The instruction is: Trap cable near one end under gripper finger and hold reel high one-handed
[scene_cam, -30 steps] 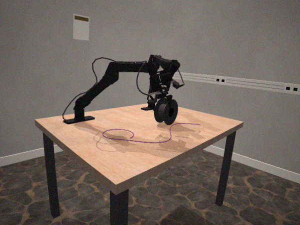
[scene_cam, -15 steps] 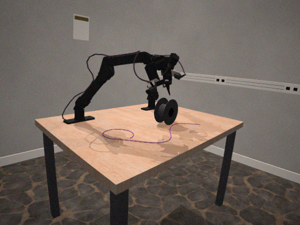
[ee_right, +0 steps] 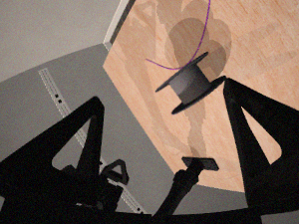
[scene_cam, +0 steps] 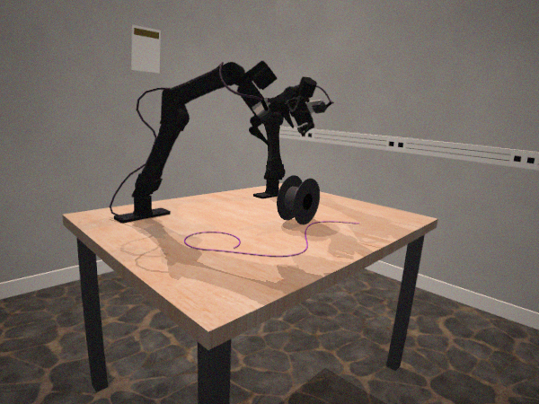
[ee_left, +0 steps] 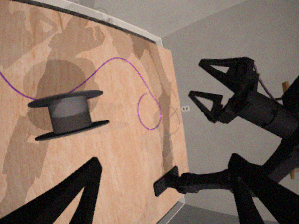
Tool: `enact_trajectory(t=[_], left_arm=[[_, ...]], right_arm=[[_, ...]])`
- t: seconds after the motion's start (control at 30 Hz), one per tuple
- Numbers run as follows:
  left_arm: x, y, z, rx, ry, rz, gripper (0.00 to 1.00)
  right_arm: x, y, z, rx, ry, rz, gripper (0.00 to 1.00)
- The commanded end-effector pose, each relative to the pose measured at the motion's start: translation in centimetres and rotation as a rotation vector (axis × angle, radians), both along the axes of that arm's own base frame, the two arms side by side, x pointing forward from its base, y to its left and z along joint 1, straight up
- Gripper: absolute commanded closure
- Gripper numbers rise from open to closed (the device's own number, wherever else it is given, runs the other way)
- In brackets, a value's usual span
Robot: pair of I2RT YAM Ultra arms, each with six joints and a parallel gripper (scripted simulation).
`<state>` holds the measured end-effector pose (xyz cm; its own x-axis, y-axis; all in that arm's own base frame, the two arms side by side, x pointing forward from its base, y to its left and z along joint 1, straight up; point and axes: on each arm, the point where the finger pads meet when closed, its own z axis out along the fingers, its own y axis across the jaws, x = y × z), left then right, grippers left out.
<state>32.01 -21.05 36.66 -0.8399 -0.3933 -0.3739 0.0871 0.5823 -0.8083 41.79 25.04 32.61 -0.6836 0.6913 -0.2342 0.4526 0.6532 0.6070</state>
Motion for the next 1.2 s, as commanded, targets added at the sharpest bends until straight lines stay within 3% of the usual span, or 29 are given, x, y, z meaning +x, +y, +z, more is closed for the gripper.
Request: enact_trajectory(t=[0.0, 0.23, 0.33, 0.4, 0.67, 0.8, 0.87, 0.93, 1.0, 1.17], left_arm=[[-1.4, 1.6, 3.7, 0.080, -0.149, 0.002, 0.00], [-3.4, 4.0, 8.7, 0.186, -0.361, 0.026, 0.00], [-3.2, 4.2, 8.9, 0.208, -0.375, 0.028, 0.00], [-5.0, 5.4, 11.2, 0.228, -0.463, 0.044, 0.00], [-8.3, 8.5, 15.7, 0.360, -0.664, 0.092, 0.00], [-10.0, 10.0, 17.6, 0.422, -0.749, 0.118, 0.00], [-10.0, 10.0, 17.6, 0.422, -0.749, 0.118, 0.00], [-9.8, 10.3, 17.7, 0.461, -0.762, 0.122, 0.00], [-12.7, 11.6, 19.5, 0.467, -0.842, 0.147, 0.00], [-14.4, 13.1, 20.8, 0.531, -0.908, 0.175, 0.00]], right_arm=[[-2.1, -1.0, 4.3, -0.034, -0.142, 0.130, 0.00], [-6.4, -3.5, 11.0, -0.107, -0.367, 0.281, 0.00], [-7.1, -3.9, 11.6, -0.122, -0.393, 0.301, 0.00], [-8.6, -4.8, 13.6, -0.145, -0.467, 0.337, 0.00], [-14.6, -8.3, 19.4, -0.265, -0.724, 0.454, 0.00], [-17.5, -10.3, 21.5, -0.332, -0.839, 0.488, 0.00], [-17.5, -10.3, 21.5, -0.332, -0.839, 0.488, 0.00], [-18.9, -11.1, 22.4, -0.365, -0.891, 0.502, 0.00], [-20.2, -11.9, 23.1, -0.396, -0.941, 0.515, 0.00], [-23.2, -13.7, 24.6, -0.467, -1.048, 0.539, 0.00]])
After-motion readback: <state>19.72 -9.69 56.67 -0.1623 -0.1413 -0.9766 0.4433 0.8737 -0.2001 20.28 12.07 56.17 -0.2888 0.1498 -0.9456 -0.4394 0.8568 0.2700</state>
